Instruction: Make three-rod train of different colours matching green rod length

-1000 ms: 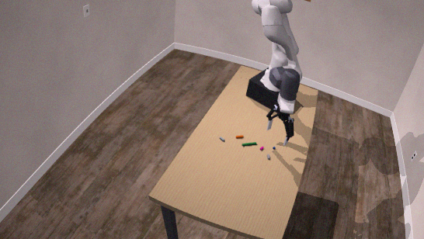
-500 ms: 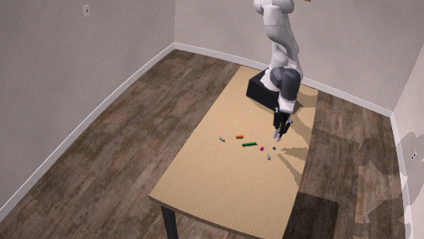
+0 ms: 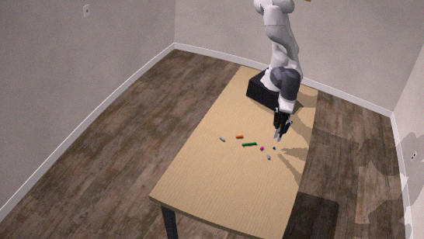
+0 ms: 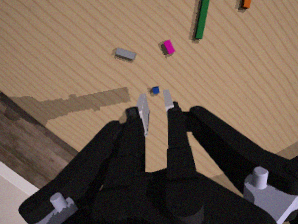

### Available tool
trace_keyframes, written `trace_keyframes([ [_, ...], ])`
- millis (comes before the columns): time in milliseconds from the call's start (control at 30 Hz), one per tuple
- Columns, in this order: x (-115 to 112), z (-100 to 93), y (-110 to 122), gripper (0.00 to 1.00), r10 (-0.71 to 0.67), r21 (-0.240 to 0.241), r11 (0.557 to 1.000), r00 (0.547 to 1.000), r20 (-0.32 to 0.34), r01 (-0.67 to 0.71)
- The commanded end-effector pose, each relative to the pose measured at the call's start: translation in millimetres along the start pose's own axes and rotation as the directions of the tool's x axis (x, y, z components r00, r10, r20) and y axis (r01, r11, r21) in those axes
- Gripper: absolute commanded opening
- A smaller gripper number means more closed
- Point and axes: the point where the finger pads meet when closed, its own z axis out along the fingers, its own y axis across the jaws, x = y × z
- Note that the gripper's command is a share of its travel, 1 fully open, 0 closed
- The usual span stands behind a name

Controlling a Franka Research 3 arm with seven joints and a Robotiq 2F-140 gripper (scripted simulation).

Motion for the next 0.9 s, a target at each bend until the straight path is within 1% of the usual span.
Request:
trace_keyframes([
  [0,-1,0.3,0,0.15,0.008,0.001,1.000,1.000,0.001,-0.008],
  [500,-1,3.1,0,0.15,0.008,0.001,1.000,1.000,0.001,-0.008],
  [867,-1,14.7,0,0.15,0.008,0.001,1.000,1.000,0.001,-0.008],
])
